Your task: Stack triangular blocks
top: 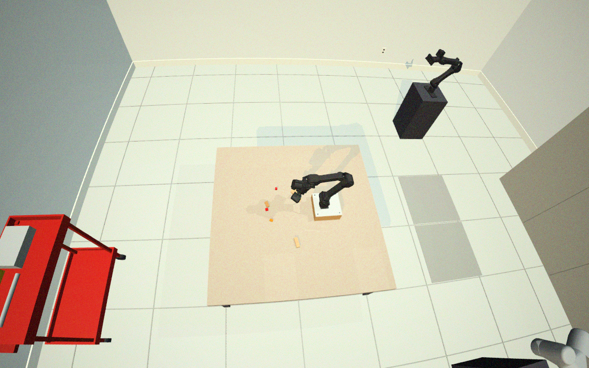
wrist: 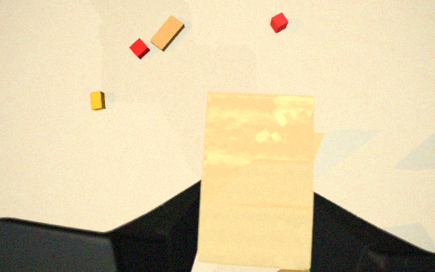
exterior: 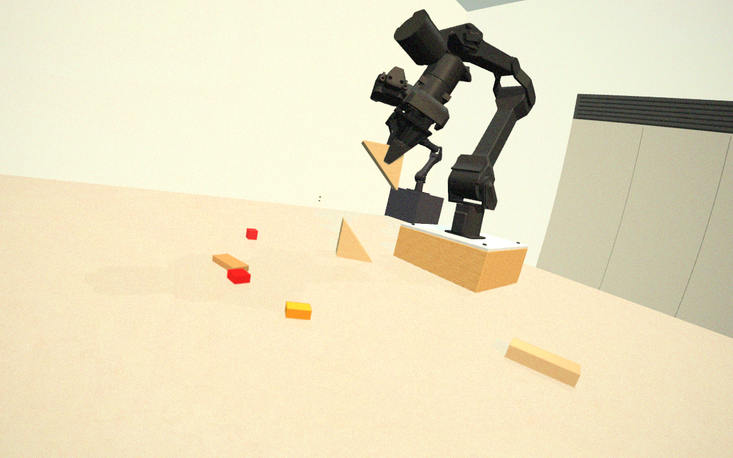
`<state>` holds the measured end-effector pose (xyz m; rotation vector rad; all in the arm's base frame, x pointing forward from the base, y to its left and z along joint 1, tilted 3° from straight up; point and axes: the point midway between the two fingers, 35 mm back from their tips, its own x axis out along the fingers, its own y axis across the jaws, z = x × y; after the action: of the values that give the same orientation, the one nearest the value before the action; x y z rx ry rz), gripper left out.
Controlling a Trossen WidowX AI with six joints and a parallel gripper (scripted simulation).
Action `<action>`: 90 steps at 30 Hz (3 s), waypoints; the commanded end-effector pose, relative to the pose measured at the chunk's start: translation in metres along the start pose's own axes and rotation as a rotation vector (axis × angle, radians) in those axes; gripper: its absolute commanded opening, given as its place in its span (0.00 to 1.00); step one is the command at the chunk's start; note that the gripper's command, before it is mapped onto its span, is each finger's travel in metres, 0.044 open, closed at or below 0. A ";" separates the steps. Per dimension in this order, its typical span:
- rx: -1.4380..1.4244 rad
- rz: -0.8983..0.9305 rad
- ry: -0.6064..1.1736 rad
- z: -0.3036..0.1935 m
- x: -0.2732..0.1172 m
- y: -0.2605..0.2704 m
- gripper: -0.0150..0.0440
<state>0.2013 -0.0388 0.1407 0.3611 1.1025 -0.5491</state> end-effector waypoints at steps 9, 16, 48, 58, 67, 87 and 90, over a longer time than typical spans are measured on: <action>-0.014 -0.002 -0.009 -0.026 -0.008 -0.041 0.25; -0.024 -0.006 -0.023 -0.044 -0.010 -0.054 0.25; -0.029 -0.009 -0.032 -0.047 0.085 -0.062 0.25; -0.031 -0.005 -0.036 -0.050 0.100 -0.063 0.25; -0.032 -0.003 -0.037 -0.051 0.100 -0.063 0.25; -0.035 0.002 -0.040 -0.049 0.101 -0.062 0.25; -0.035 0.002 -0.040 -0.049 0.101 -0.062 0.25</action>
<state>0.1619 -0.0872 0.0277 0.3207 1.0754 -0.5376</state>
